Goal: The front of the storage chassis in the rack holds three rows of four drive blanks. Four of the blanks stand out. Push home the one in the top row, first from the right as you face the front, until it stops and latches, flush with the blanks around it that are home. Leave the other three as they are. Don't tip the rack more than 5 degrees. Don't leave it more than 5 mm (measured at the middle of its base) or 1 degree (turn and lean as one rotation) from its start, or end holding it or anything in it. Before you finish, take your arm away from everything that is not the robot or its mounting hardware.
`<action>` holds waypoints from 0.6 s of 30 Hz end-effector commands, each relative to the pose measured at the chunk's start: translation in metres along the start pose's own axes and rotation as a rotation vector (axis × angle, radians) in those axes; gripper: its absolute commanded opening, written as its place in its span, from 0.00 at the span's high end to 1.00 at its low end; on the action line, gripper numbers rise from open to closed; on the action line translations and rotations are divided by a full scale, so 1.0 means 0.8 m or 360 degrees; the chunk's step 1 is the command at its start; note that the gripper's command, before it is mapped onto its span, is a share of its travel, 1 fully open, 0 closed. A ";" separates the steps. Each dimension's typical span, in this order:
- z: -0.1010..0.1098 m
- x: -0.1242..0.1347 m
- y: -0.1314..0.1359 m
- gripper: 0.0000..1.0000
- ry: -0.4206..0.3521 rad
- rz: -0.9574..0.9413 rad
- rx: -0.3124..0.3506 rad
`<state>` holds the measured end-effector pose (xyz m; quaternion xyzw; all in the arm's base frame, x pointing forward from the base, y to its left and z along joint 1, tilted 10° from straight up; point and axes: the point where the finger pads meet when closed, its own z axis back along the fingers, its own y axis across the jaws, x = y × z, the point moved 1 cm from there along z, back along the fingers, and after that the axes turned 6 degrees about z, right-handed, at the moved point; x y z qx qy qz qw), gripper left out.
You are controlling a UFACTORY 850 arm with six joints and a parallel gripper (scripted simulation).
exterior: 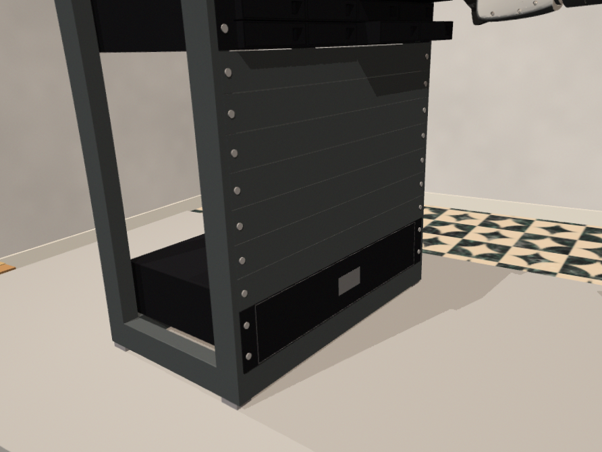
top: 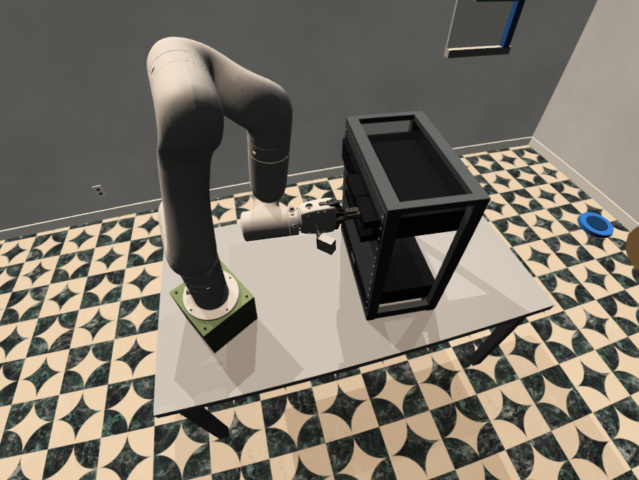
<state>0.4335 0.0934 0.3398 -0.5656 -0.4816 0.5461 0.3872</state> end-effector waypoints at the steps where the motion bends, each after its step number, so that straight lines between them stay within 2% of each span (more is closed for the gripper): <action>1: -0.001 0.000 -0.001 1.00 0.0001 -0.0001 -0.0002; 18: -0.013 0.000 -0.001 1.00 0.0001 -0.0001 -0.0002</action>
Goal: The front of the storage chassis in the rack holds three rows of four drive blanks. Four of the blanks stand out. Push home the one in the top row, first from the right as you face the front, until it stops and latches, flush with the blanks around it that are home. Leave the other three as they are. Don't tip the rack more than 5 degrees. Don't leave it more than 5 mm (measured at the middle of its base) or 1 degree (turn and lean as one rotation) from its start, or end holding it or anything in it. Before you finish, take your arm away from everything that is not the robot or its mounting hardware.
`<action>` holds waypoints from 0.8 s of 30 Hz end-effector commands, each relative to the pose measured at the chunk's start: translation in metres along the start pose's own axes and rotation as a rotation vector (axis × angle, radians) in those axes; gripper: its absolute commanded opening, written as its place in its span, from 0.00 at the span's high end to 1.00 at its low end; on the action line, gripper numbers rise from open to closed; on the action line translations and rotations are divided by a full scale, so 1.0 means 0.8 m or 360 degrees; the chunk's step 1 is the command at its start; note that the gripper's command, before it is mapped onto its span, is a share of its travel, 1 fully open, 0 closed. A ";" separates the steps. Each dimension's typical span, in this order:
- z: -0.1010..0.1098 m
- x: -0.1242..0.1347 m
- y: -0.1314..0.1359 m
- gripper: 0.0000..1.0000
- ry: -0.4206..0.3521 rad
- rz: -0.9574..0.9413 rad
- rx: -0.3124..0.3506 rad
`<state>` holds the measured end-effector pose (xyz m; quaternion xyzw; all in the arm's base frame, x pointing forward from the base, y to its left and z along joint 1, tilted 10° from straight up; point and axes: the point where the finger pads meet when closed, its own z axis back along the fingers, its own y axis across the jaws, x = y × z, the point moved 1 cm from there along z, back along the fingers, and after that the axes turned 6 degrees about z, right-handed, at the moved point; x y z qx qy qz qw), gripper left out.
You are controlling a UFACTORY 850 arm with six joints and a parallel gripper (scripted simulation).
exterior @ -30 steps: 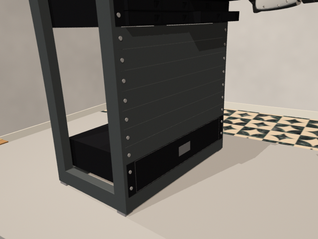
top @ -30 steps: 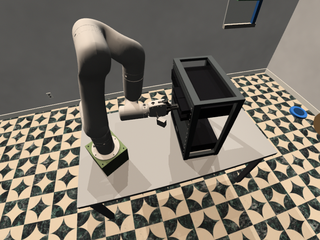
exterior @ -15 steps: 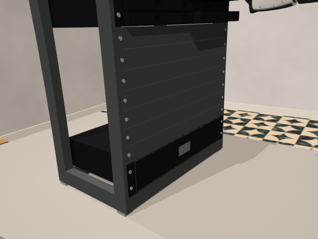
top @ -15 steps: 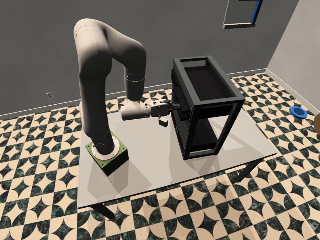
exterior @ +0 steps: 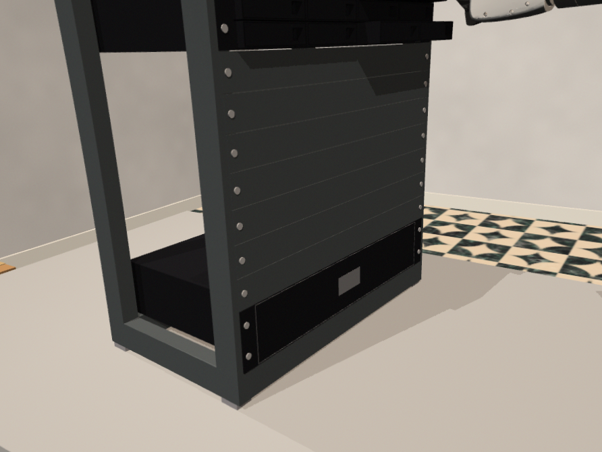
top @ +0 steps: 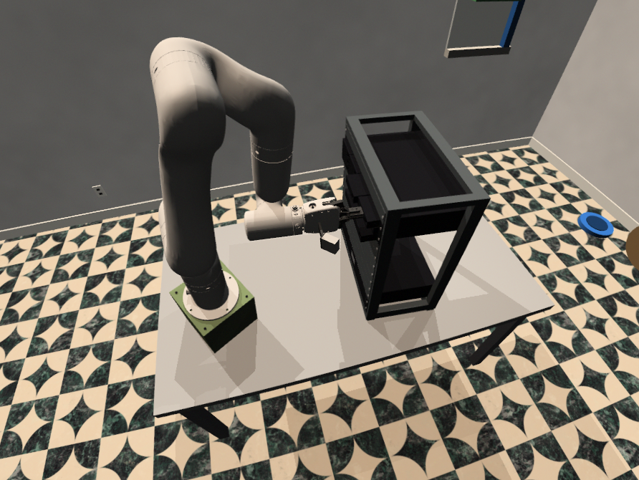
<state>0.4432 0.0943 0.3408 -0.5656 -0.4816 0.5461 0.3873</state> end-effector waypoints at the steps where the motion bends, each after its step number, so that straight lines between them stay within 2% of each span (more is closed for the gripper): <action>1: -0.001 0.000 -0.001 1.00 0.0000 0.0000 -0.0002; 24: -0.013 0.000 -0.001 1.00 0.0000 0.0000 -0.0002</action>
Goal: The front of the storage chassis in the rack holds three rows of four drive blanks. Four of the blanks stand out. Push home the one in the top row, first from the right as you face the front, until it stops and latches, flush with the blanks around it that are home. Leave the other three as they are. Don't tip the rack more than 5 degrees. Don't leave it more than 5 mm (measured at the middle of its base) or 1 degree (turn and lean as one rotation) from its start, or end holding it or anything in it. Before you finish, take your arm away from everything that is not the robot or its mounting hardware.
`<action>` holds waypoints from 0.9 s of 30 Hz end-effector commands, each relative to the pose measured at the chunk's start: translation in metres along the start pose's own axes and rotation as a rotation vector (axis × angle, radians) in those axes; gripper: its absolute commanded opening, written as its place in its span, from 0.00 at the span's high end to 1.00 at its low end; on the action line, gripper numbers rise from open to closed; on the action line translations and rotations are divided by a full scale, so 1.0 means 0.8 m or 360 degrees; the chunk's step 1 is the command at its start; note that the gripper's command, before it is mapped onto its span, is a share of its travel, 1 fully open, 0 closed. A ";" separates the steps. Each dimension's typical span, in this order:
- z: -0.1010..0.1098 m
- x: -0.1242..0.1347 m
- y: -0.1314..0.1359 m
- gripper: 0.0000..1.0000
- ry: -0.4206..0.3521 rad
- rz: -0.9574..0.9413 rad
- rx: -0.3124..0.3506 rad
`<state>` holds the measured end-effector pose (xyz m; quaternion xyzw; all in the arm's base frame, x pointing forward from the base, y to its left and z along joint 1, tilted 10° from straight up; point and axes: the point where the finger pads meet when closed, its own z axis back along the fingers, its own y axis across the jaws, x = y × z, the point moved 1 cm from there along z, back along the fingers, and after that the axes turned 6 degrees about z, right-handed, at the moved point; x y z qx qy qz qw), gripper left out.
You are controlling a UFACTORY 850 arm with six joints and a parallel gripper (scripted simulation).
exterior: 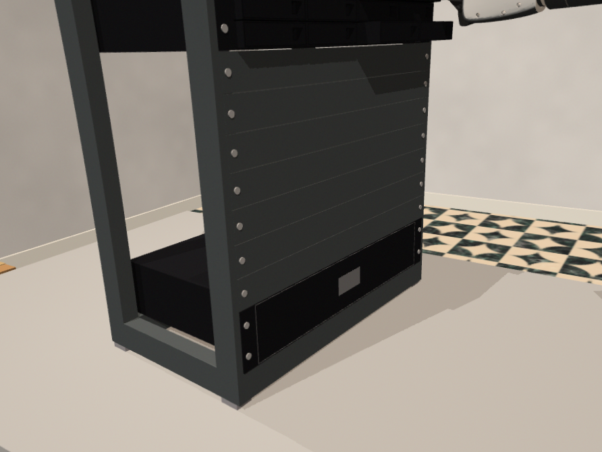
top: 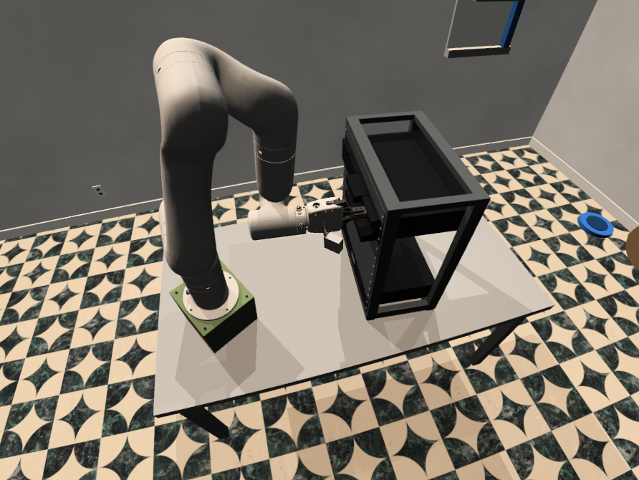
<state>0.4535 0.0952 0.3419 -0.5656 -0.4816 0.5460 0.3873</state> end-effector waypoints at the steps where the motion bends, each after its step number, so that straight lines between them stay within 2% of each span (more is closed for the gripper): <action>1: -0.001 0.000 -0.001 1.00 0.0000 0.0000 -0.0002; 27: -0.008 0.000 -0.001 1.00 0.0000 0.0000 -0.0002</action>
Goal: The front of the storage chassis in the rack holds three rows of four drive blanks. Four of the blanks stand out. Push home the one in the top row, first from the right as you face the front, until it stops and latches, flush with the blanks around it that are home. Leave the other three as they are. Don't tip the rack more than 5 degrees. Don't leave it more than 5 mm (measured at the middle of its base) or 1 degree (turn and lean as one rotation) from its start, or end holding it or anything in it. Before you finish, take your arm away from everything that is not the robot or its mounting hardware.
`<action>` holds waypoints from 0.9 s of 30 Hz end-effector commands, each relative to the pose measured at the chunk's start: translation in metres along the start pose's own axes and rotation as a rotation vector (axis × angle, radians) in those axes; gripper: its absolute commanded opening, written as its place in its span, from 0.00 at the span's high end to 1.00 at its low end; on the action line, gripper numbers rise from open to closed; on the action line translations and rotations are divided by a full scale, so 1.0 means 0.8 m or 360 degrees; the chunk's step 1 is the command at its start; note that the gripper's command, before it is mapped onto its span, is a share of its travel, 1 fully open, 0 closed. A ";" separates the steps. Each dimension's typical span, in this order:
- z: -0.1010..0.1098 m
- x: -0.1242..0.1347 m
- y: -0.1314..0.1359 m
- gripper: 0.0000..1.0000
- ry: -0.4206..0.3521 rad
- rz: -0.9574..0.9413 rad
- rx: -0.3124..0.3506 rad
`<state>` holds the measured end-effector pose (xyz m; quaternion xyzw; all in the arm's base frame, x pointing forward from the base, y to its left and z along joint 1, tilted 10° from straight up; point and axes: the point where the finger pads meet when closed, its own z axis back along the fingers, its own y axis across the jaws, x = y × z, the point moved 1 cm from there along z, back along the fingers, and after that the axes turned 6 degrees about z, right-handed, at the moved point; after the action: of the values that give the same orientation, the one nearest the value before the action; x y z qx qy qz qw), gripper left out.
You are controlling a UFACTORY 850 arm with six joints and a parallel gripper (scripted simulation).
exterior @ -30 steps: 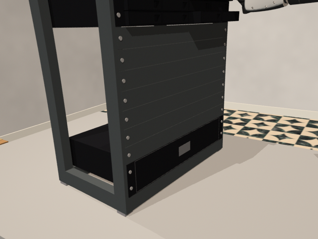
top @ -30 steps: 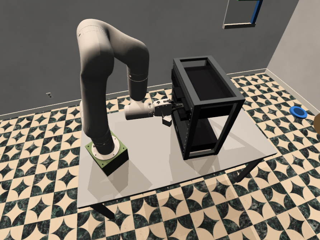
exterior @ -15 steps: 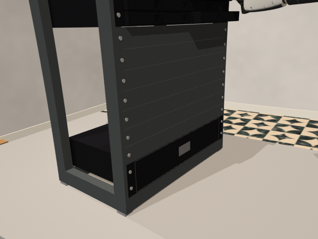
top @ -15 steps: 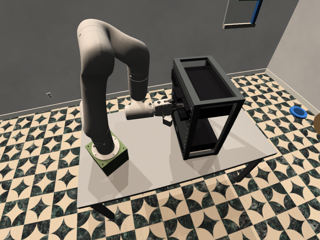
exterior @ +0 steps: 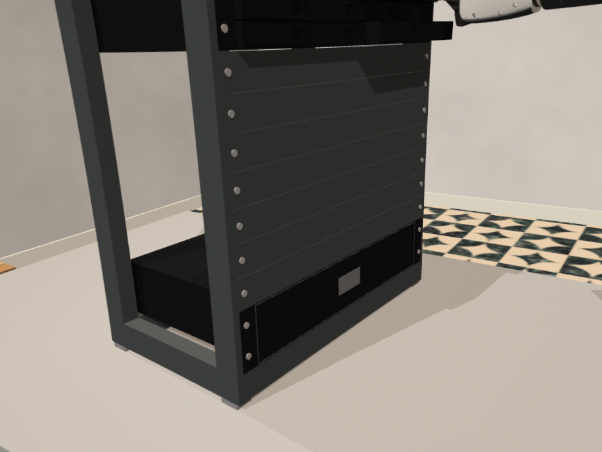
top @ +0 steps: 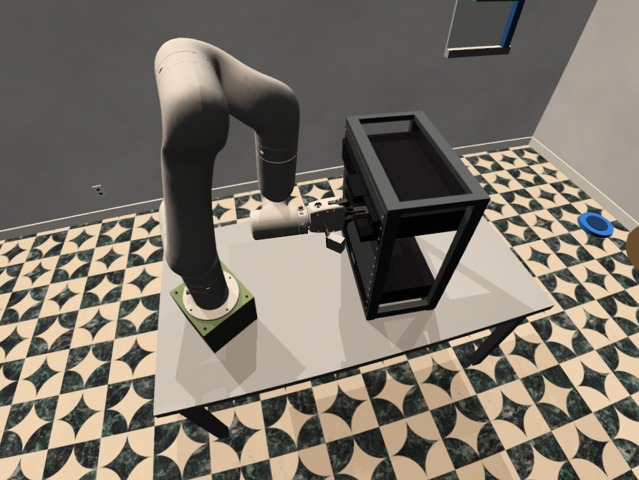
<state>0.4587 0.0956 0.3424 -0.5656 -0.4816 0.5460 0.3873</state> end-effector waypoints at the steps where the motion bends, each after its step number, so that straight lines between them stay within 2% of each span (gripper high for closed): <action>1: -0.001 0.000 -0.001 1.00 0.0000 0.0000 -0.0002; 27: -0.006 0.000 -0.001 1.00 0.0000 0.0000 -0.0002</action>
<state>0.4625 0.0960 0.3428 -0.5656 -0.4816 0.5460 0.3873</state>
